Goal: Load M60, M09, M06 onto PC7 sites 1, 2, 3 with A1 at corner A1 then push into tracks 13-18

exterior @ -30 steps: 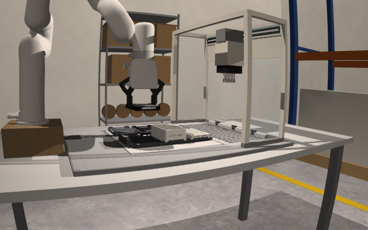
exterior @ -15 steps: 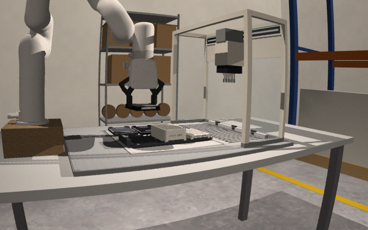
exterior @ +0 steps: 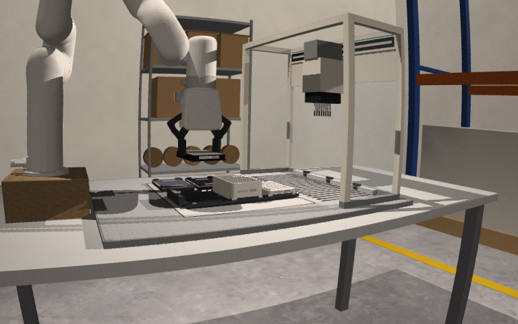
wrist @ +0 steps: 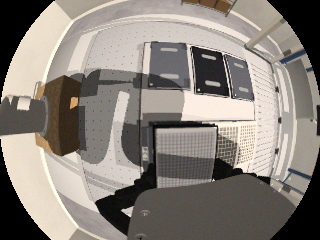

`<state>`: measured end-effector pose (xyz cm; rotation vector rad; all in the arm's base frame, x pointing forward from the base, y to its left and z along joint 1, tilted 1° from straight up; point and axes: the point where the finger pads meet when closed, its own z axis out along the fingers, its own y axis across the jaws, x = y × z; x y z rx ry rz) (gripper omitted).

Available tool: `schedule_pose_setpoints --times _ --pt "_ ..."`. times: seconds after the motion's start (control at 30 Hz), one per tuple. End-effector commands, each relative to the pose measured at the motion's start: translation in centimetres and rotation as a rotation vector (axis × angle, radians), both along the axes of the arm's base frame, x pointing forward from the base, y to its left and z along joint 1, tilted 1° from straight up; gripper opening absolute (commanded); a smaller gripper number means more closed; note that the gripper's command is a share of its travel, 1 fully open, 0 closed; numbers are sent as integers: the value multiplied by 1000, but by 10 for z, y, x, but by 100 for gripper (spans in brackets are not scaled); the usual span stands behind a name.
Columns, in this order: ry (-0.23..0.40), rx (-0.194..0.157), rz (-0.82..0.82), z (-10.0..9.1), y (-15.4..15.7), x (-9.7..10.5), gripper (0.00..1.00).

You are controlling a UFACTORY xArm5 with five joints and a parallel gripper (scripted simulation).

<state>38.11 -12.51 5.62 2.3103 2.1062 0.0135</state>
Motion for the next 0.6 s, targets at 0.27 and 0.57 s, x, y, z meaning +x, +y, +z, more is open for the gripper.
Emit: schedule_pose_setpoints --times 0.27,0.57 --pt "-7 11 0 -20 0 2 0" --pt "-7 11 0 -32 0 2 0"
